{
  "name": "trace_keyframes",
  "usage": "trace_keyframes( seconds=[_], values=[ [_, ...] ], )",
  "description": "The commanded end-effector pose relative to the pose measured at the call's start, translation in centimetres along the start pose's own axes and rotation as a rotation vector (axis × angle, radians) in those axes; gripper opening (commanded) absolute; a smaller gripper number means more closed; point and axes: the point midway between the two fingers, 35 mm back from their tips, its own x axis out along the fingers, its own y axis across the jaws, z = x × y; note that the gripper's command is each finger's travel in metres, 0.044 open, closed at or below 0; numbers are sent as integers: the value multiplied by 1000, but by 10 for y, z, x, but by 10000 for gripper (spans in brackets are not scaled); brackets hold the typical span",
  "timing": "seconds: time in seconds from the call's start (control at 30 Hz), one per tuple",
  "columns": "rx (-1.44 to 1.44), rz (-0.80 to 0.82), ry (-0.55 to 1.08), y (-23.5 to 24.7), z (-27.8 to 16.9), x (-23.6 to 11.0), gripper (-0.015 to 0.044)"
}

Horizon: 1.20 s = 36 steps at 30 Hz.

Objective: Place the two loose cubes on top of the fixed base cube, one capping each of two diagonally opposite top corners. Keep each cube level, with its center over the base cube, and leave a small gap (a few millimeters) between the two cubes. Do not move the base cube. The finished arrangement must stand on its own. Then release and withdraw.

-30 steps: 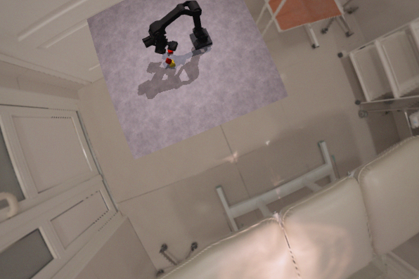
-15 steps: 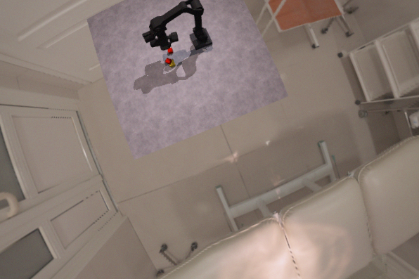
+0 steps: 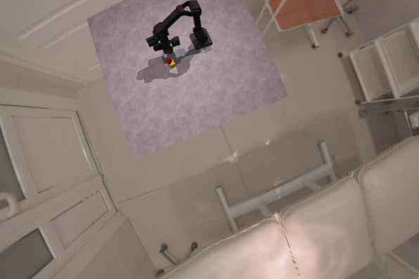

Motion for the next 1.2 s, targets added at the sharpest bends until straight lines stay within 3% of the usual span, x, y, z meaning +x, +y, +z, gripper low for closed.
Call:
trace_keyframes(
  seconds=[0.0,0.83,1.03,1.17],
  values=[
    [-6,-1,-4,0,1,10,265],
    [-6,-1,-4,0,1,45,265],
    [-6,-1,-4,0,1,45,107],
    [-5,-2,-4,0,1,45,105]
  ],
)
